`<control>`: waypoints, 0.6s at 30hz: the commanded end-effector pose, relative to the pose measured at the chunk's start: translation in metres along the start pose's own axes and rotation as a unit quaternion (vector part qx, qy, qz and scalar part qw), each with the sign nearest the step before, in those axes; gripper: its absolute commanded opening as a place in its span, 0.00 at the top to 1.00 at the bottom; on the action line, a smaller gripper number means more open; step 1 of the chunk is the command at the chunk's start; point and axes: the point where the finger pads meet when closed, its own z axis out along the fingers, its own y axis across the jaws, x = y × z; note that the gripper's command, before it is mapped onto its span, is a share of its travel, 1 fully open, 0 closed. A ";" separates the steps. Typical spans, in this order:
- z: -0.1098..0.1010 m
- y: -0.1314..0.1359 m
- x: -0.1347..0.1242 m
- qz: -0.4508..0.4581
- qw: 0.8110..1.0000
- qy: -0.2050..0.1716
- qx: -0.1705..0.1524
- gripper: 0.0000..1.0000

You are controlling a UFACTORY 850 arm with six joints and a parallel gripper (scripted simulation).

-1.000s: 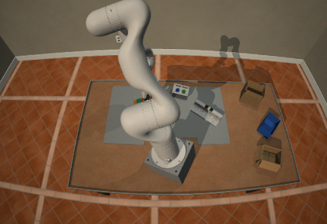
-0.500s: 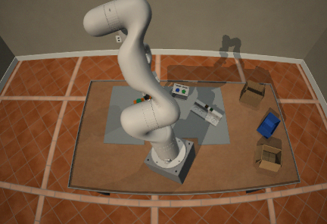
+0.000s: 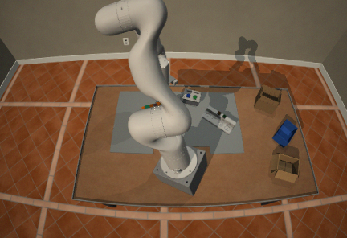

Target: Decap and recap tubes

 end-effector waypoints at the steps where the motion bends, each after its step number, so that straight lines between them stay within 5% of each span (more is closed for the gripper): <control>1: 0.000 0.026 0.022 -0.054 0.998 0.004 0.017 1.00; 18: 0.002 0.092 0.073 -0.054 0.998 0.004 0.017 1.00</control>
